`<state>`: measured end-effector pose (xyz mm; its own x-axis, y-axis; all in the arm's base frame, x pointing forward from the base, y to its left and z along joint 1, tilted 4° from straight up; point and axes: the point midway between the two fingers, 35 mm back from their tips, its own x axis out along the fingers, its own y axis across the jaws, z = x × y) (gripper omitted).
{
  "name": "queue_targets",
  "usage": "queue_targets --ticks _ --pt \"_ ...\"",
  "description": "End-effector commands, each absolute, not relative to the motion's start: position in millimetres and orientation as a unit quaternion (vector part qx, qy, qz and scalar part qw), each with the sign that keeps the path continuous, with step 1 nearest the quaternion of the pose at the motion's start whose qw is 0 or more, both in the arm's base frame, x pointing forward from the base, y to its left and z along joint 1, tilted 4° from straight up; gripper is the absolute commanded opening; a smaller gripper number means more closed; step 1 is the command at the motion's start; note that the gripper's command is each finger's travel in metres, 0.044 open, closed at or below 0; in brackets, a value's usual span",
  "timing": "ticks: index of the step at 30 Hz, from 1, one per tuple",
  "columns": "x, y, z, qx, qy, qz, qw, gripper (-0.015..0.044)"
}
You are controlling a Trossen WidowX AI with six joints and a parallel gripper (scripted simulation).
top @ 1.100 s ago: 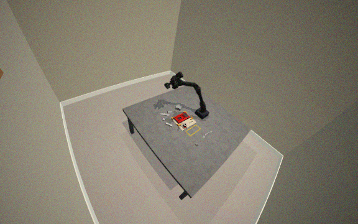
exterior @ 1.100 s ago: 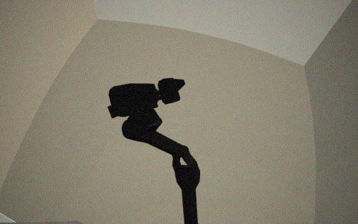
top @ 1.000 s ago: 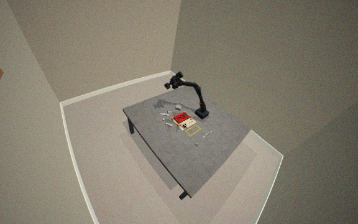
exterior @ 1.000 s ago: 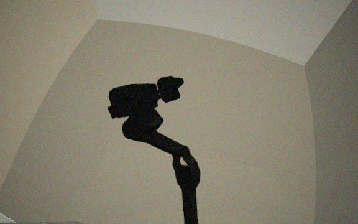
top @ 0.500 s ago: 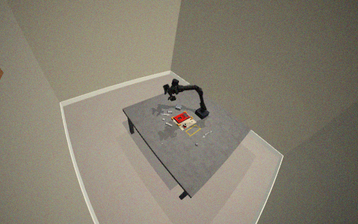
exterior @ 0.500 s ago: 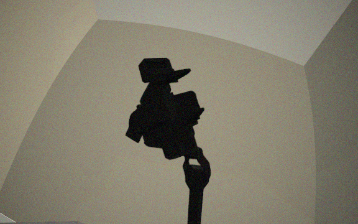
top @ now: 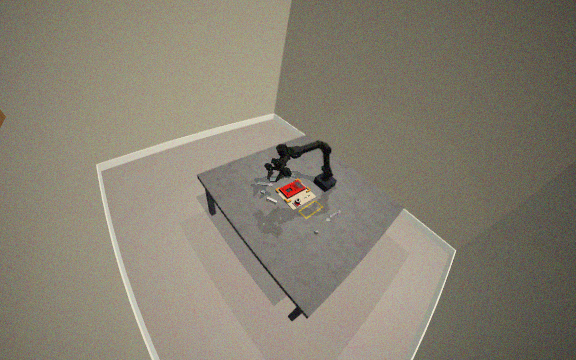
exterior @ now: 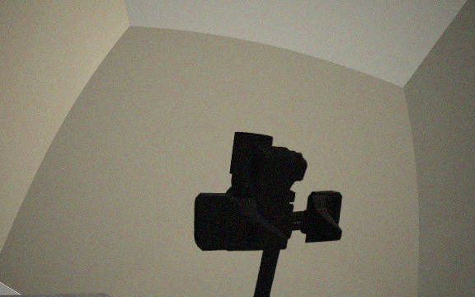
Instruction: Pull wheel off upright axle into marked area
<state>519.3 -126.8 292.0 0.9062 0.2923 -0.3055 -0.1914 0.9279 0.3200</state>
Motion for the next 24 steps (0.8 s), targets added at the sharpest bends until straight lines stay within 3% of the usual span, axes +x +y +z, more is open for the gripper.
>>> queue_targets --ticks 1,12,20,24 --pt "501 -83 232 0.351 0.318 0.016 0.88 0.03" --pt "435 -22 150 0.539 0.463 -0.241 0.661 0.03" --pt "361 5 114 0.556 0.466 -0.469 0.504 0.03" --pt "353 7 112 0.553 0.461 -0.492 0.49 0.03"
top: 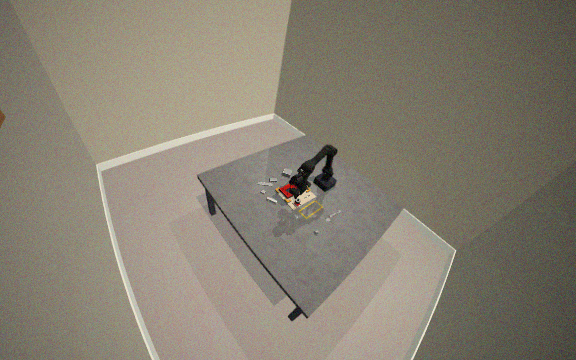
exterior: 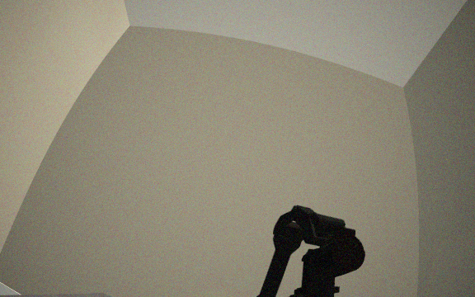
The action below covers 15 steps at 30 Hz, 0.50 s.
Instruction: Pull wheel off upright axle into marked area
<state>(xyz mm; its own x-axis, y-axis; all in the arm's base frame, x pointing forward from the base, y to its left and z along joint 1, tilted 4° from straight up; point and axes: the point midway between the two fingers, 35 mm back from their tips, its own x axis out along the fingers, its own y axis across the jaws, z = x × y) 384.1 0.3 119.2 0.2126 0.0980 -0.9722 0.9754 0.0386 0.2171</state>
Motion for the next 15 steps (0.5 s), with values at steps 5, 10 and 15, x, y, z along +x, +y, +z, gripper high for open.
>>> queue_targets --ticks 5,10,15 --pt "352.6 7.2 112.3 0.553 0.461 -0.492 0.49 0.03" --pt "355.7 -0.6 112.4 0.553 0.46 -0.492 0.49 0.03" --pt "356.5 -2.1 111.1 0.553 0.46 -0.492 0.49 0.03"
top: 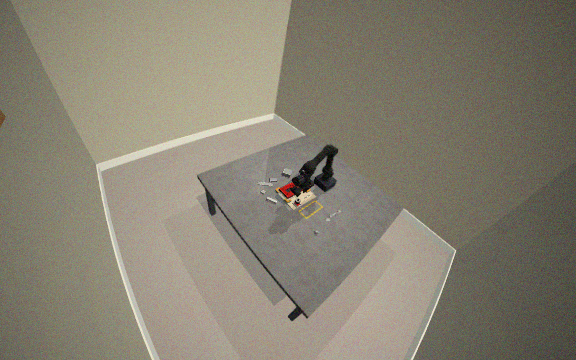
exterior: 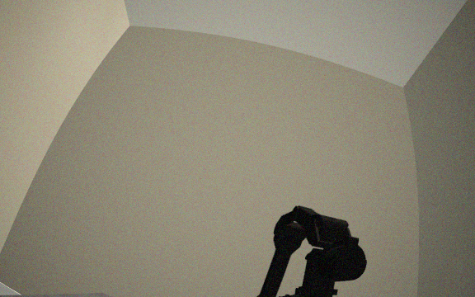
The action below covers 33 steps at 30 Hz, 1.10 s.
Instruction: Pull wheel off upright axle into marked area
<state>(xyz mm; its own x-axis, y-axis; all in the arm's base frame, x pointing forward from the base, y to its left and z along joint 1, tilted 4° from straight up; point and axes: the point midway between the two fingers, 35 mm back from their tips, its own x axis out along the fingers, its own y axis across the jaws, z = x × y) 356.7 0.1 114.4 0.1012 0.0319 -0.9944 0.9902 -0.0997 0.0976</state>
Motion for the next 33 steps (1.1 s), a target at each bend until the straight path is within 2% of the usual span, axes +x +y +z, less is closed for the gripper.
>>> queue_targets --ticks 1,10,17,21,29,33 --pt "357 -2 108 0.553 0.46 -0.492 0.49 0.03" --pt "364 0 44 0.553 0.46 -0.492 0.49 0.03" --pt "365 0 38 0.553 0.46 -0.492 0.49 0.03" --pt "364 1 42 0.554 0.462 -0.491 0.488 0.0195" --pt "364 1 42 0.554 0.462 -0.491 0.488 0.0142" --pt "364 1 42 0.554 0.462 -0.491 0.488 0.0037"
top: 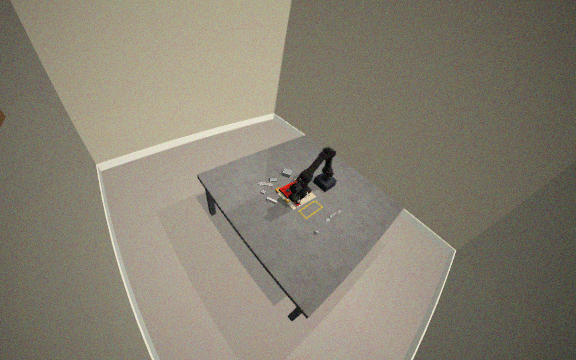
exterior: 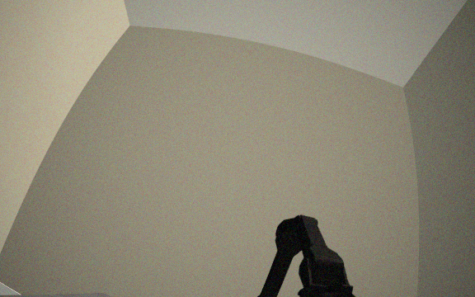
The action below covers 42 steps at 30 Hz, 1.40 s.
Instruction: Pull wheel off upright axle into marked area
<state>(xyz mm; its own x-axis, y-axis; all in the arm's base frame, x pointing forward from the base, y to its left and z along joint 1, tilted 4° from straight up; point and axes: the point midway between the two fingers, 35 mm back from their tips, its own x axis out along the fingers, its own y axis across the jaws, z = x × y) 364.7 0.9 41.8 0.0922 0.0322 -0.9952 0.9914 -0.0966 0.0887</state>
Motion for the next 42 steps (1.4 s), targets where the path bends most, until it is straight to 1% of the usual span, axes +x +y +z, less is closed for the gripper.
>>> queue_targets --ticks 1,2,42 --pt "364 1 43 0.554 0.462 -0.491 0.488 0.001" --pt "364 1 43 0.554 0.462 -0.491 0.488 0.0" --pt "364 0 56 0.554 0.461 -0.492 0.489 0.0"
